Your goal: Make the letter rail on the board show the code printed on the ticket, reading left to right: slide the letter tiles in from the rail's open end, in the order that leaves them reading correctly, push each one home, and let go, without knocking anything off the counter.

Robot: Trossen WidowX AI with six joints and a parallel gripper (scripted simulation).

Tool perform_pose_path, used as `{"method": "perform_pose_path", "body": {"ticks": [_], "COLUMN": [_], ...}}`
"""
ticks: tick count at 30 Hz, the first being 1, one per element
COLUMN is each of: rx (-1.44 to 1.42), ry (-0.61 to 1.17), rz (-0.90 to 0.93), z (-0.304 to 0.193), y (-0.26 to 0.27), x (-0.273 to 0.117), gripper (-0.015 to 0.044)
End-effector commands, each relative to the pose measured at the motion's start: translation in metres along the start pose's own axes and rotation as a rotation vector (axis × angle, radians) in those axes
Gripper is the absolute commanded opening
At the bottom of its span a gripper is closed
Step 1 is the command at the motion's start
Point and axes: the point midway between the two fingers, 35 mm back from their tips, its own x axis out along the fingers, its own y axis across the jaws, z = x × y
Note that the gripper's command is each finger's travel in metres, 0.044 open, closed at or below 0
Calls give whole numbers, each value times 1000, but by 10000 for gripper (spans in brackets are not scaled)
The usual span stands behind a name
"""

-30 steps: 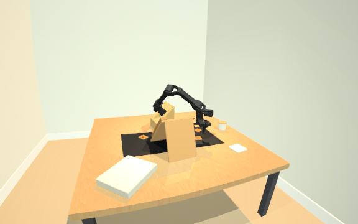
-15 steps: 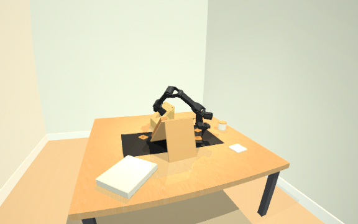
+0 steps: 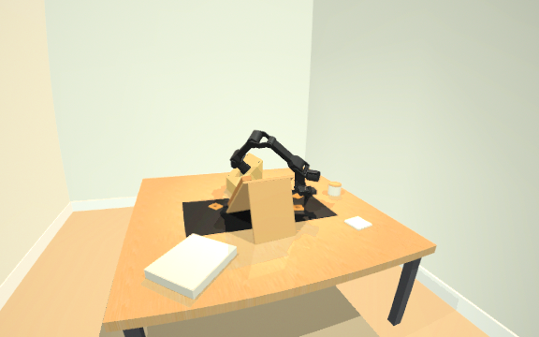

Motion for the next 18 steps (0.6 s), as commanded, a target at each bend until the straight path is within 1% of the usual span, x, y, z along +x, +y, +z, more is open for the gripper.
{"method": "perform_pose_path", "body": {"ticks": [1,18], "rx": [-9,-9], "ry": [2,2], "rz": [-8,-9], "z": [-2,-2], "y": [-1,-1], "x": [10,14], "gripper": [340,340]}}
